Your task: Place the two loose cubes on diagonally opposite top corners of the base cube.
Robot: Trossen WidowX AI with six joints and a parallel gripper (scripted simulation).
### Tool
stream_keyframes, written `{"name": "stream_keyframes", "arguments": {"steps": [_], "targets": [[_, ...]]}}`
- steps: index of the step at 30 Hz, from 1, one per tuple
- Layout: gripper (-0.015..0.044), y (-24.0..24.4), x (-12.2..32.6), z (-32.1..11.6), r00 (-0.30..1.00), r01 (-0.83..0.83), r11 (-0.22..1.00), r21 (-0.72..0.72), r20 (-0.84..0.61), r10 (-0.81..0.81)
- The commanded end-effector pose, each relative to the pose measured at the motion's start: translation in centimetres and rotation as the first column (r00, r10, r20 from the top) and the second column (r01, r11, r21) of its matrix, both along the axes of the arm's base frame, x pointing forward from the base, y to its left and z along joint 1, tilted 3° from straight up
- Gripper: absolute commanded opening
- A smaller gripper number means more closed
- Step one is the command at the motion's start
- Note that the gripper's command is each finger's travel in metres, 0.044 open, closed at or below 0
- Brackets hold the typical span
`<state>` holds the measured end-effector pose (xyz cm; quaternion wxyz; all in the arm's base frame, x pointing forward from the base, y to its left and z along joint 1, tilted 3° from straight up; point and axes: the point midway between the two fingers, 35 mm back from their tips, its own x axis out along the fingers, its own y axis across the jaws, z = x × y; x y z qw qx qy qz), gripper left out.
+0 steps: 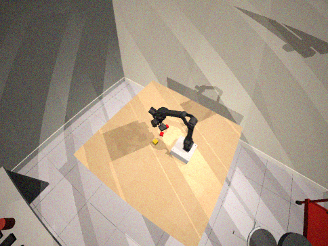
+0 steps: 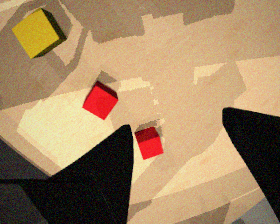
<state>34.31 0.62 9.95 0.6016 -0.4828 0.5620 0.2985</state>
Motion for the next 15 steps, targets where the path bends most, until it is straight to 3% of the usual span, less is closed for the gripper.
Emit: {"name": "stream_keyframes", "arguments": {"steps": [1, 15], "targets": [[0.0265, -2.1, -0.5, -0.5, 0.999, -0.017, 1.0, 0.015, -0.047, 0.018], [0.0265, -9.8, -3.1, -1.9, 0.983, -0.055, 0.993, 0.101, -0.166, 0.072]]}}
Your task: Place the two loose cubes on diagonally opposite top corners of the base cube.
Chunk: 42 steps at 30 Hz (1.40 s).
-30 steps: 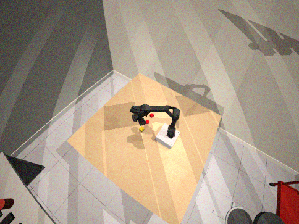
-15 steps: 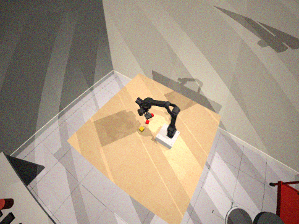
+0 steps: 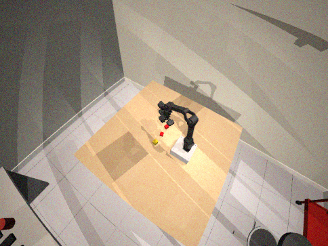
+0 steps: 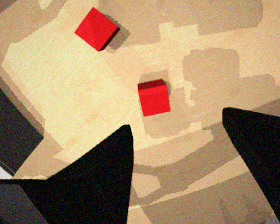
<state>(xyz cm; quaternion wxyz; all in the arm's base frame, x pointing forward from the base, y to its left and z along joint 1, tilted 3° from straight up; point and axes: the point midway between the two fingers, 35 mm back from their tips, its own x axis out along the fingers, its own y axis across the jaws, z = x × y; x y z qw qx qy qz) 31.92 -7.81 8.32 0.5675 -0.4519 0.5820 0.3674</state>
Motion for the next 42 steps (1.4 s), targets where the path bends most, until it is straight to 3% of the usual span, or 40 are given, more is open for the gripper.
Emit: {"name": "stream_keyframes", "arguments": {"steps": [1, 7, 13, 42], "targets": [[0.0265, -1.7, -0.9, -0.4, 0.999, -0.015, 0.999, 0.034, -0.028, 0.016], [0.0265, -2.1, -1.0, -1.1, 0.999, -0.017, 0.999, 0.039, -0.032, 0.018], [0.0265, -2.5, -1.0, -6.5, 0.999, -0.017, 0.999, 0.039, -0.033, 0.018], [0.0265, -2.8, -0.9, -11.0, 0.999, -0.017, 0.999, 0.039, -0.033, 0.018]]}}
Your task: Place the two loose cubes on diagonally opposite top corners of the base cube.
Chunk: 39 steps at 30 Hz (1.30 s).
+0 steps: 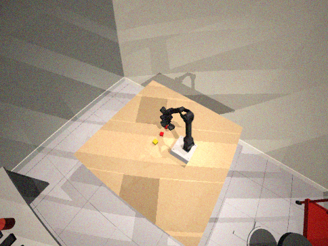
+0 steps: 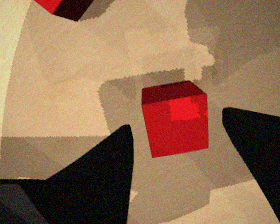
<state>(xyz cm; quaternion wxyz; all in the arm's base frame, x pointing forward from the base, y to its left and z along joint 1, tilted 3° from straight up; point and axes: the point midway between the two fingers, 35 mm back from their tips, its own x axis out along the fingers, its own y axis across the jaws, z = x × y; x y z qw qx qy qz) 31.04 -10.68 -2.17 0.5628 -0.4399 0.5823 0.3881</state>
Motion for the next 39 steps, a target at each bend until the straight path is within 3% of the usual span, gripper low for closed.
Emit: {"name": "stream_keyframes", "arguments": {"steps": [1, 4, 10, 39], "targets": [[0.0265, 0.1, -0.1, -0.7, 1.0, -0.005, 1.0, 0.005, 0.0, 0.005], [0.0265, 0.0, -0.1, -0.9, 1.0, -0.005, 1.0, 0.005, 0.0, 0.005], [0.0107, 0.0, -0.1, -0.9, 1.0, -0.005, 1.0, 0.005, 0.0, 0.005], [0.0105, 0.3, 0.4, 4.8, 1.0, 0.014, 1.0, 0.007, 0.003, -0.014]]}}
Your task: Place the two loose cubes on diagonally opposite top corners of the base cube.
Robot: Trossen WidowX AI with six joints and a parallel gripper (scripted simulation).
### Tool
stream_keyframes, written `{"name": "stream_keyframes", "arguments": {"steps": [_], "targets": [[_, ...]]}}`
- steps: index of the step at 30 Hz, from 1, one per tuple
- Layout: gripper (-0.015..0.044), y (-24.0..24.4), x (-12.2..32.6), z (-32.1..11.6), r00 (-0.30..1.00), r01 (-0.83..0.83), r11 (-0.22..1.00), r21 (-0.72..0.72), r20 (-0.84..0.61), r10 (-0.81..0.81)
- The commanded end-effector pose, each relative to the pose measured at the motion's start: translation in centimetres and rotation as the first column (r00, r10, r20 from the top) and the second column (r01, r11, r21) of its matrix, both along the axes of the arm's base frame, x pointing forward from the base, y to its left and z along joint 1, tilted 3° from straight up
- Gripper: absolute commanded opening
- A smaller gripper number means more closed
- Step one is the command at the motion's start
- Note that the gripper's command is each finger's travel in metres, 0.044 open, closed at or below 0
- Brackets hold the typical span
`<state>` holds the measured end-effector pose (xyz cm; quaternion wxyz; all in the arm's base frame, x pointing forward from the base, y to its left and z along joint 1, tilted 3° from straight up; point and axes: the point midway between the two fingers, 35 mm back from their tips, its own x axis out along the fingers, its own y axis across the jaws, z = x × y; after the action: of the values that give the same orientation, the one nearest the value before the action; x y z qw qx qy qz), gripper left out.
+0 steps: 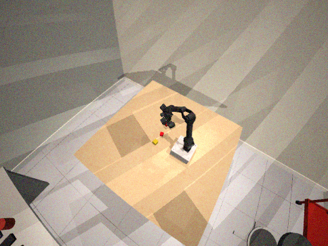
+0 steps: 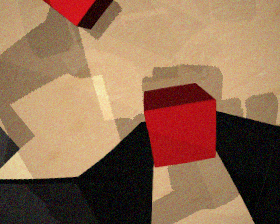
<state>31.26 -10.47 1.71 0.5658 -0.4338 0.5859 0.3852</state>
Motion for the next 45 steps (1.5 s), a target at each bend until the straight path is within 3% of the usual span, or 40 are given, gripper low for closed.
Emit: {"name": "stream_keyframes", "arguments": {"steps": [1, 22, 33, 45], "targets": [[0.0105, 0.1, 0.1, 1.2, 1.0, -0.003, 1.0, 0.003, 0.006, 0.003], [0.0105, 0.7, -0.5, 6.1, 1.0, -0.016, 1.0, 0.003, 0.004, 0.016], [0.0105, 3.1, 0.1, 5.5, 0.965, 0.261, 0.965, 0.015, 0.023, -0.261], [0.0105, 6.1, 0.6, 4.7, 0.83, 0.556, 0.83, 0.035, 0.037, -0.557]]}}
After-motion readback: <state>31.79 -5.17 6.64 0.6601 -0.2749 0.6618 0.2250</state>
